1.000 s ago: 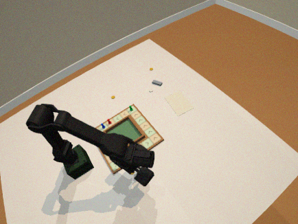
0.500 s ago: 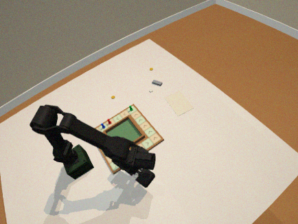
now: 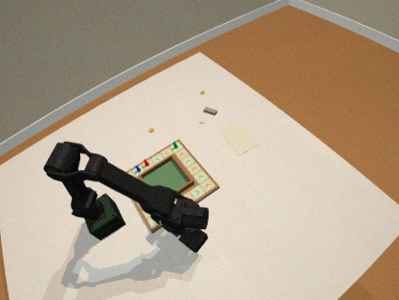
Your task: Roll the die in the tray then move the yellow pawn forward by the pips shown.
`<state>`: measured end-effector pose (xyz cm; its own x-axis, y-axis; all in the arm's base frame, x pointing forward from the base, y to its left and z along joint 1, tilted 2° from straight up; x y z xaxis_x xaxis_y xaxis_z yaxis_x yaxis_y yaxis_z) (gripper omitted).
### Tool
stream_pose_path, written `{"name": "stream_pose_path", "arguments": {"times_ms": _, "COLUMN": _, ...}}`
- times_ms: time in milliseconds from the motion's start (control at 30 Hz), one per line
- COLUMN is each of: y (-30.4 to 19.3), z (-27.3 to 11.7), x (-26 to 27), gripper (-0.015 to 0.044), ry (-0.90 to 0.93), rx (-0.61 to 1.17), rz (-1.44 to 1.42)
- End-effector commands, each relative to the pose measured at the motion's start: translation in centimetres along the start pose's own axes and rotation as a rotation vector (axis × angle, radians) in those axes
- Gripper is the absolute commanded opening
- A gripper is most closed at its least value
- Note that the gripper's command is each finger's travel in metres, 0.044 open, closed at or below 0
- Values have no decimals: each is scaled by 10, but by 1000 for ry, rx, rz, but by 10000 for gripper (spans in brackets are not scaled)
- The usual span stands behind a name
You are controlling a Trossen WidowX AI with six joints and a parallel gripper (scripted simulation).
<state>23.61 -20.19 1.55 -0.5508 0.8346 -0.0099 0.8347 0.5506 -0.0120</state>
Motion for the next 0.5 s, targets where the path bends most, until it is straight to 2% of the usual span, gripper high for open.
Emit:
{"name": "stream_pose_path", "arguments": {"times_ms": 0, "y": -1, "z": 1, "x": 0, "gripper": 97, "ry": 1, "rx": 6, "rz": 3}}
{"name": "stream_pose_path", "arguments": {"times_ms": 100, "y": -1, "z": 1, "x": 0, "gripper": 78, "ry": 1, "rx": 6, "rz": 3}}
{"name": "stream_pose_path", "arguments": {"times_ms": 200, "y": -1, "z": -3, "x": -1, "gripper": 0, "ry": 1, "rx": 6, "rz": 3}}
{"name": "stream_pose_path", "arguments": {"times_ms": 467, "y": -1, "z": -62, "x": -9, "gripper": 0, "ry": 0, "rx": 6, "rz": 3}}
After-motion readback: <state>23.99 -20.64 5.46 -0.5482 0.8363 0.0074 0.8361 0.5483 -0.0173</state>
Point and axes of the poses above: the point midway between the two fingers, 35 mm back from their tips, its own z axis out along the fingers, its own x axis across the jaws, y = z × x, the point moved 5 cm from there along -z, back along the fingers, and after that the axes turned 11 degrees about -z, right-handed, at the moved point
